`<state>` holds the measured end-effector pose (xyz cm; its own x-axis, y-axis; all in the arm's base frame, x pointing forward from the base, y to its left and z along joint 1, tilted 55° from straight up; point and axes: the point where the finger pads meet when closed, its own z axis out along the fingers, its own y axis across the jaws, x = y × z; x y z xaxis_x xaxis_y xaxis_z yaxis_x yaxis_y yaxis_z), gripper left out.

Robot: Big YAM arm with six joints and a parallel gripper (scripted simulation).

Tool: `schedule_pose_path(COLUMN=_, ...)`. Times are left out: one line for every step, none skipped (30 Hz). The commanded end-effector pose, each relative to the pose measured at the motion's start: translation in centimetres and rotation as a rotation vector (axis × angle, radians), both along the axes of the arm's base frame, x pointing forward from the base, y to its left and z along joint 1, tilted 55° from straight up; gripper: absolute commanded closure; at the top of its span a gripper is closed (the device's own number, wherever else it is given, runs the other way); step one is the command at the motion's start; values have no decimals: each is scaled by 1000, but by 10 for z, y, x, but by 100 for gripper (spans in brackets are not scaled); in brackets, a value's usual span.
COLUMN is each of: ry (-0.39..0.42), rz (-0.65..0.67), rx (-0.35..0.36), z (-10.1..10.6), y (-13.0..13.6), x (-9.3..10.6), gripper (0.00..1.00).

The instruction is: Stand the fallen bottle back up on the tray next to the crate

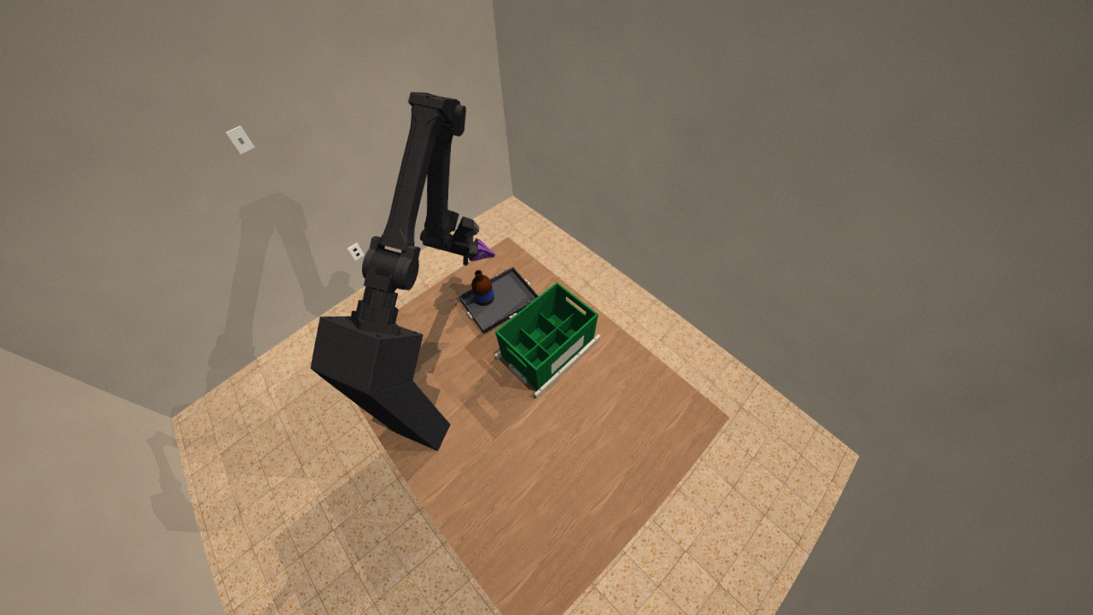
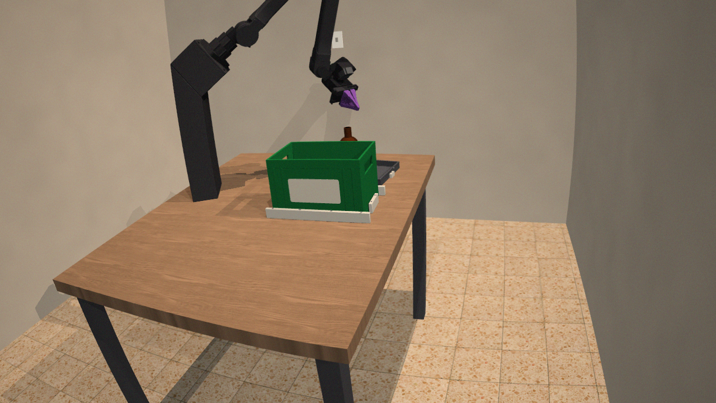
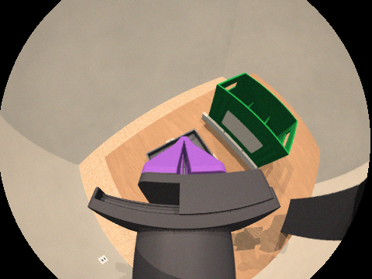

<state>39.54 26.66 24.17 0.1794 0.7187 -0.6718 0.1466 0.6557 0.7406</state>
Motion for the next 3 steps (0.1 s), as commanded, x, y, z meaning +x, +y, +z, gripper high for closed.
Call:
schedule_pose_path(ry=2, rz=4, rx=-7, z=3, y=-3, x=-6, gripper=100)
schedule_pose_path(ry=2, rz=4, rx=-7, z=3, y=-3, x=-6, gripper=100)
schedule_pose_path(ry=2, rz=4, rx=-7, z=3, y=-3, x=-6, gripper=100)
